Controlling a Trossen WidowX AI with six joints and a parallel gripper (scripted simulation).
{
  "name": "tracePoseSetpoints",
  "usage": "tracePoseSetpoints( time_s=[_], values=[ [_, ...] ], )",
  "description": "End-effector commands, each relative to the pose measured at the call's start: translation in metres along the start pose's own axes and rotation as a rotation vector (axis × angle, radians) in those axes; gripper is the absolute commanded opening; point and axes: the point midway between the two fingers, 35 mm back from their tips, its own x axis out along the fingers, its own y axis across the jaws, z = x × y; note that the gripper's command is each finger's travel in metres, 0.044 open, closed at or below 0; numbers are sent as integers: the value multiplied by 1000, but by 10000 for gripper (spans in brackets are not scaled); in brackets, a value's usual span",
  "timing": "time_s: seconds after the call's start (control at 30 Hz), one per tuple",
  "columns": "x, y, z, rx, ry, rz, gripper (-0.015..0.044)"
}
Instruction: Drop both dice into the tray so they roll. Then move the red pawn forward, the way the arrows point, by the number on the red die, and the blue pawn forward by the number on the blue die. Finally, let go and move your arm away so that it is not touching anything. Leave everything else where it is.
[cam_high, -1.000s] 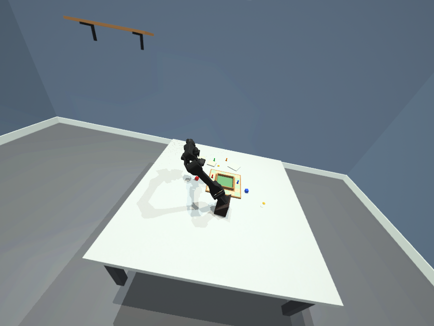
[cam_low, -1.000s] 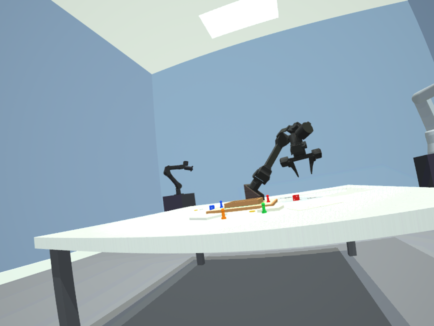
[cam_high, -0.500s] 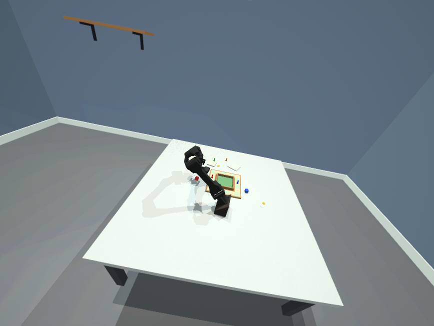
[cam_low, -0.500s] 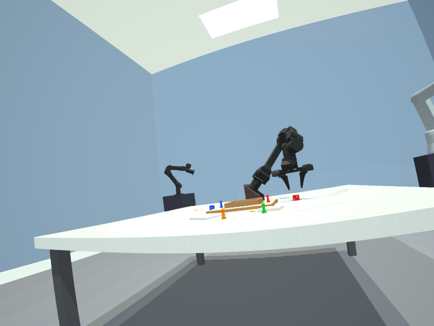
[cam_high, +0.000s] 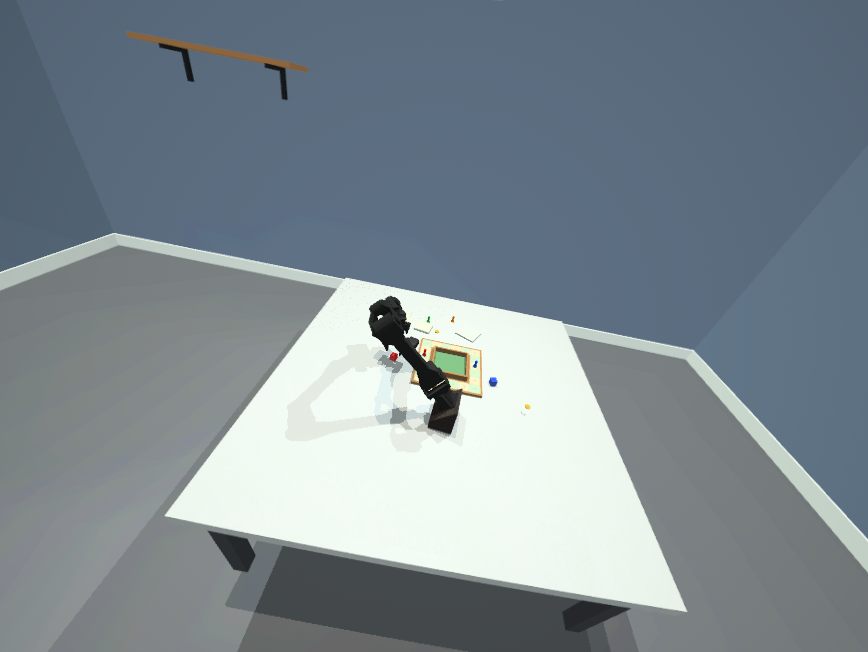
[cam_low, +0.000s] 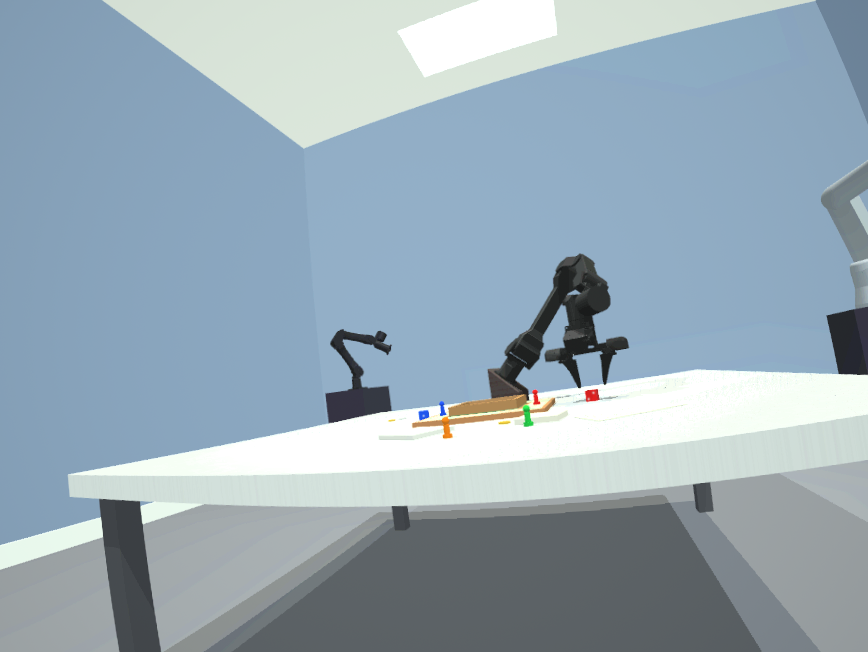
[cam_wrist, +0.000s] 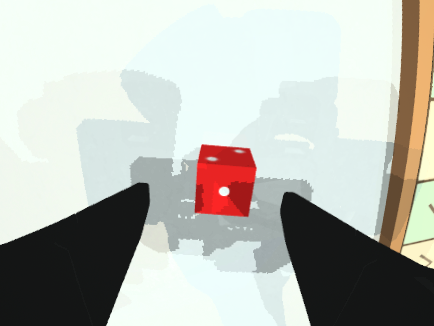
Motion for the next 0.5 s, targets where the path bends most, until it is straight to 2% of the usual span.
tracePoseSetpoints(
  time_s=[0.0,0.33,0.47],
  values=[
    [10,-4,0,13,6,-11,275],
    [23,-3,-1,14,7,-10,275],
    [23,-3,-1,14,7,-10,170]
  ],
)
